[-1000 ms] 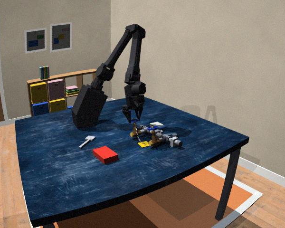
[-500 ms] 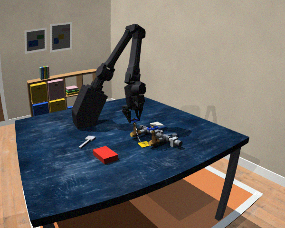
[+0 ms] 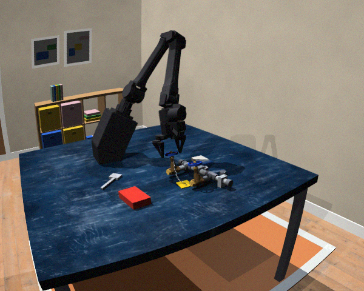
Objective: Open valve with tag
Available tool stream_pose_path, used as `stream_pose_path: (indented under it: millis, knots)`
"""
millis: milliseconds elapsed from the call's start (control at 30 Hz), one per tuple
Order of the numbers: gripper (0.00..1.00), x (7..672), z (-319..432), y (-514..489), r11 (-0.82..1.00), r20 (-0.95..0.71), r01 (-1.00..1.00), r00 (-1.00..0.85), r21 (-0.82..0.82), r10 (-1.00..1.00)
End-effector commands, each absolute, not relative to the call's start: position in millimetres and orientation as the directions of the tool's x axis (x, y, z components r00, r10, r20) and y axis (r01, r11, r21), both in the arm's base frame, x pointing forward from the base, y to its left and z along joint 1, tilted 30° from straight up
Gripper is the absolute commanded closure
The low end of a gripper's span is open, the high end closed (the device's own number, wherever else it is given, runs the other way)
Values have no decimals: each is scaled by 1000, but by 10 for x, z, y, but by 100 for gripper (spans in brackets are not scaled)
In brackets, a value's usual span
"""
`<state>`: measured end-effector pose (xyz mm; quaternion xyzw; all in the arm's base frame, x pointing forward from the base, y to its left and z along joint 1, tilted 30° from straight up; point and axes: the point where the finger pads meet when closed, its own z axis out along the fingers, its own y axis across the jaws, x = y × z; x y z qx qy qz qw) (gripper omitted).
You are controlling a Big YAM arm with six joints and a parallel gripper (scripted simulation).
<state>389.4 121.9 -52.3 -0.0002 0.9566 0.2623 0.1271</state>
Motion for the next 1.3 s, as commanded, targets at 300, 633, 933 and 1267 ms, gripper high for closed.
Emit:
stream_pose_path:
  millis: [300, 633, 933, 1267]
  knots:
    - [0, 3922, -489, 1224, 863, -256, -88, -965, 497, 49]
    - [0, 3922, -489, 1224, 842, -167, 78, -966, 534, 196]
    - [0, 3962, -478, 1222, 644, 94, 524, -810, 557, 578]
    - [0, 3966, -477, 1223, 211, 397, 888, -381, 410, 835]
